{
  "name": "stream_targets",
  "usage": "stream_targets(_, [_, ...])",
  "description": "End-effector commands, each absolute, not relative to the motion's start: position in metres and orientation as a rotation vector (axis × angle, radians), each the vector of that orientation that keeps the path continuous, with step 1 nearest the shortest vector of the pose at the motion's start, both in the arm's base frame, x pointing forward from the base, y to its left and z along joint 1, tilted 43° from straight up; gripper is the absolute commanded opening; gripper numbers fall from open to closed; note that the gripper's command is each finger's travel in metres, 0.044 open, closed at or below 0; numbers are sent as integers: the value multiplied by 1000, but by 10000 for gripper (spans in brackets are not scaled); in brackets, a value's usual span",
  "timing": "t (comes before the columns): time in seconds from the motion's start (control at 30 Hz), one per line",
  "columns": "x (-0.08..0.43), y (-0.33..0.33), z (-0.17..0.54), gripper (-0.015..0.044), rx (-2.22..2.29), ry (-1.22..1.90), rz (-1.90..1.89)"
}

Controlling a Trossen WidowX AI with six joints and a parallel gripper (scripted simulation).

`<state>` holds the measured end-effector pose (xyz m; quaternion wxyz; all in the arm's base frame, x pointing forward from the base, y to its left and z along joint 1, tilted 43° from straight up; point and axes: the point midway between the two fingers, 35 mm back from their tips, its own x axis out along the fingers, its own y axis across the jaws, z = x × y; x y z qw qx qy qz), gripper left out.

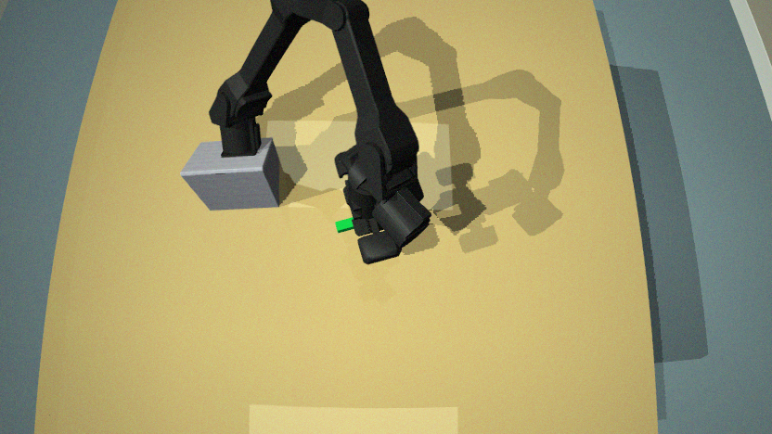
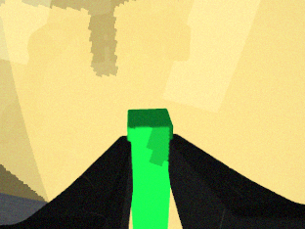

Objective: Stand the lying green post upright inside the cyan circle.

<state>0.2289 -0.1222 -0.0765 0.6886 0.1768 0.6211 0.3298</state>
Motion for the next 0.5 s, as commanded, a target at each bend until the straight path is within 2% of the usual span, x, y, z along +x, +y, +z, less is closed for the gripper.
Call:
stream_targets(0.0, [230, -119, -70, 23, 380, 1404, 743])
stream_targets(0.47, [241, -105, -47, 23, 404, 1442, 695])
